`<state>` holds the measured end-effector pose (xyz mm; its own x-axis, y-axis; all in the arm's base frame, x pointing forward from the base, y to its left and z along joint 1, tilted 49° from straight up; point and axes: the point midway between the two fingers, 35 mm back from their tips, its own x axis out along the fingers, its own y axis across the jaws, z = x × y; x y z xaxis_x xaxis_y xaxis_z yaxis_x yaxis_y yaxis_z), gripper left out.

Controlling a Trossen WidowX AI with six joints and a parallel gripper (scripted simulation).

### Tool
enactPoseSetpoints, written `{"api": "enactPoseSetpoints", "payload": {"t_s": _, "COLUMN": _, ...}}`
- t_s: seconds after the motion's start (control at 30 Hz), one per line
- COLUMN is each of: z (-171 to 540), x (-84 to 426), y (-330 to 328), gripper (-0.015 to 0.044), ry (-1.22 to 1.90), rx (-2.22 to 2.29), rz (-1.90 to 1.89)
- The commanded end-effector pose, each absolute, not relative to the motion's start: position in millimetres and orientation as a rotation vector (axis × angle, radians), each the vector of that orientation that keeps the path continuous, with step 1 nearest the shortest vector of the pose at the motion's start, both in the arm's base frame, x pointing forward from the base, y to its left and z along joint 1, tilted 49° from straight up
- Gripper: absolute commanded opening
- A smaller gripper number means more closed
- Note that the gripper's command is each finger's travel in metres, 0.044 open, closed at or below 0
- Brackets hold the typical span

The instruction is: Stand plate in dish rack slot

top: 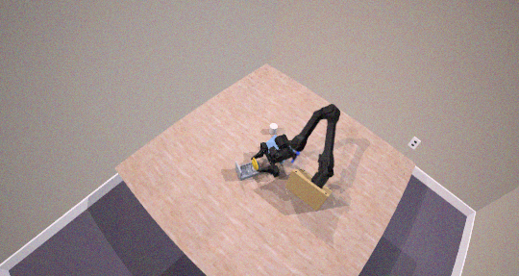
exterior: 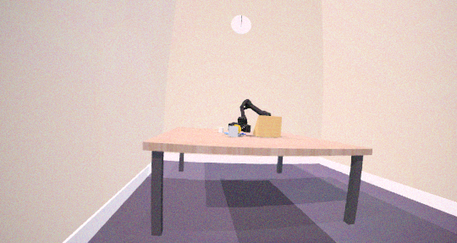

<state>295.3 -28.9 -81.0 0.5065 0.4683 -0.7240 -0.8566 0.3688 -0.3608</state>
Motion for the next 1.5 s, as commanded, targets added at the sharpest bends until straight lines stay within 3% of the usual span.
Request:
{"api": "enactPoseSetpoints", "payload": {"t_s": 0.0, "z": -80, "x": 296, "y": -28, "gripper": 0.0000, "ry": 0.565, "rx": -0.799, "rz": 0.909}}
{"api": "enactPoseSetpoints", "payload": {"t_s": 0.17, "z": -80, "x": 296, "y": -28, "gripper": 0.0000, "ry": 0.565, "rx": -0.799, "rz": 0.909}}
{"api": "enactPoseSetpoints", "payload": {"t_s": 0.67, "z": -80, "x": 296, "y": -29, "gripper": 0.0394, "ry": 0.563, "rx": -0.802, "rz": 0.911}}
{"api": "enactPoseSetpoints", "payload": {"t_s": 1.0, "z": -79, "x": 296, "y": -27, "gripper": 0.0400, "ry": 0.563, "rx": -0.802, "rz": 0.911}}
{"api": "enactPoseSetpoints", "payload": {"t_s": 1.3, "z": -8, "x": 307, "y": 52, "gripper": 0.0400, "ry": 0.573, "rx": -0.780, "rz": 0.928}}
{"api": "enactPoseSetpoints", "payload": {"t_s": 1.47, "z": -1, "x": 315, "y": 56, "gripper": 0.0400, "ry": 0.571, "rx": -0.776, "rz": 0.928}}
